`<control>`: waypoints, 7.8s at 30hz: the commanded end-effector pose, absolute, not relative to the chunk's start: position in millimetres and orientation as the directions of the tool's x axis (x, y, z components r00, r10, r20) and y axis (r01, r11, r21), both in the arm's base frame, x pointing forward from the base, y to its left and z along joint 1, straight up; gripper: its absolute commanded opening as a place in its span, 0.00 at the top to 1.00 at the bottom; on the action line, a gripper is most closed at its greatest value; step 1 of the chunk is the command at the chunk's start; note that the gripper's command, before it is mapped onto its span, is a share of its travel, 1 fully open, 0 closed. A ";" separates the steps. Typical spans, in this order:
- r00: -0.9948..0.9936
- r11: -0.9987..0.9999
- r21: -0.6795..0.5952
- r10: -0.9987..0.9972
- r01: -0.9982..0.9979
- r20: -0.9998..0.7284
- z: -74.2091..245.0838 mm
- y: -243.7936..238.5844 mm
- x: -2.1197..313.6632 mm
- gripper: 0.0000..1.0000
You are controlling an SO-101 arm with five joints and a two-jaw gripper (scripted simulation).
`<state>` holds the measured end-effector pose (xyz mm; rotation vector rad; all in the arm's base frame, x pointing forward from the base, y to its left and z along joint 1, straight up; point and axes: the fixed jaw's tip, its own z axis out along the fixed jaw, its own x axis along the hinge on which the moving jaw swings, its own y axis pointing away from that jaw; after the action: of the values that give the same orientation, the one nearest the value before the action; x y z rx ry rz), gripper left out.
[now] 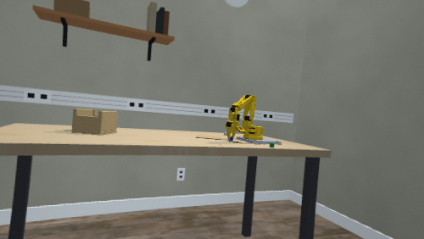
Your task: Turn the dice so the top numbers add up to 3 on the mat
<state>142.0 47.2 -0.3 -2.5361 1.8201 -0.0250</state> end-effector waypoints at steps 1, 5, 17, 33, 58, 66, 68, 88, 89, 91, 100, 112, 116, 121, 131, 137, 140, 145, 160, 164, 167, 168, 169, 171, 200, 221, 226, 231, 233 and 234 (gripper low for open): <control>0.316 -0.316 -0.011 -0.949 -0.949 0.000 -5.1 45.4 139.2 1.00; 0.316 -0.316 -0.011 -0.949 -0.949 0.000 -5.4 45.4 139.2 1.00; 0.316 -0.316 -0.011 -0.949 -0.949 0.000 -7.1 45.4 139.2 1.00; 0.316 -0.316 -0.011 -0.949 -0.949 0.000 -7.3 45.4 139.2 0.92; 0.316 -0.316 -0.011 -0.949 -0.949 0.000 -7.3 45.4 139.2 0.79; 0.316 -0.316 -0.011 -0.949 -0.949 0.000 -7.3 45.4 139.2 0.72; 0.316 -0.316 -0.011 -0.949 -0.949 0.000 -7.3 45.4 139.2 0.71; 0.316 -0.316 -0.011 -0.949 -0.949 0.000 17.8 46.5 142.5 0.71; 0.316 -0.316 -0.011 -0.949 -0.949 0.000 21.6 46.5 142.6 0.71; 0.316 -0.316 -0.011 -0.949 -0.949 0.000 21.6 46.5 142.6 0.71; 0.316 -0.316 -0.011 -0.949 -0.949 0.000 48.6 45.6 139.9 0.71; 0.316 -0.316 -0.011 -0.949 -0.949 0.000 52.1 45.4 139.2 0.71; 0.316 -0.316 -0.011 -0.949 -0.949 0.000 52.1 45.4 139.2 0.71; 0.316 -0.316 -0.011 -0.949 -0.949 0.000 52.1 45.4 139.2 0.71; 0.316 -0.316 -0.040 -0.949 -0.948 0.000 55.5 46.0 141.0 0.71; 0.316 -0.311 -0.169 -0.949 -0.935 0.001 71.3 48.2 147.8 0.71; 0.316 -0.305 -0.258 -0.949 -0.917 0.001 82.9 49.4 151.5 0.71; 0.316 -0.297 -0.345 -0.949 -0.891 0.001 94.8 50.3 154.1 0.72; 0.315 -0.276 -0.489 -0.949 -0.828 0.002 115.9 51.0 156.1 0.72; 0.312 -0.272 -0.488 -0.950 -0.829 -0.001 115.9 51.0 156.1 0.72; 0.302 -0.261 -0.485 -0.953 -0.834 -0.007 115.9 51.2 156.2 0.72; 0.297 -0.255 -0.484 -0.955 -0.837 -0.010 115.8 51.4 156.2 0.72; 0.290 -0.248 -0.482 -0.957 -0.840 -0.014 115.8 51.5 156.2 0.72; 0.274 -0.230 -0.478 -0.962 -0.848 -0.024 115.7 51.9 156.3 0.72; -0.396 0.444 -0.222 -0.889 -0.868 -0.230 111.8 65.8 161.3 0.72; -0.870 0.884 -0.017 -0.463 -0.467 -0.169 104.0 77.5 169.3 0.72; -0.906 0.917 -0.003 -0.394 -0.399 -0.152 102.7 78.8 170.3 0.72; -0.927 0.936 0.005 -0.347 -0.351 -0.139 101.7 79.7 171.1 0.72; -0.934 0.942 0.007 -0.332 -0.336 -0.135 101.4 79.9 171.3 0.72; -0.936 0.944 0.008 -0.326 -0.330 -0.134 101.3 80.0 171.4 0.72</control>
<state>171.0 78.2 100.3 -0.5379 2.9536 0.0426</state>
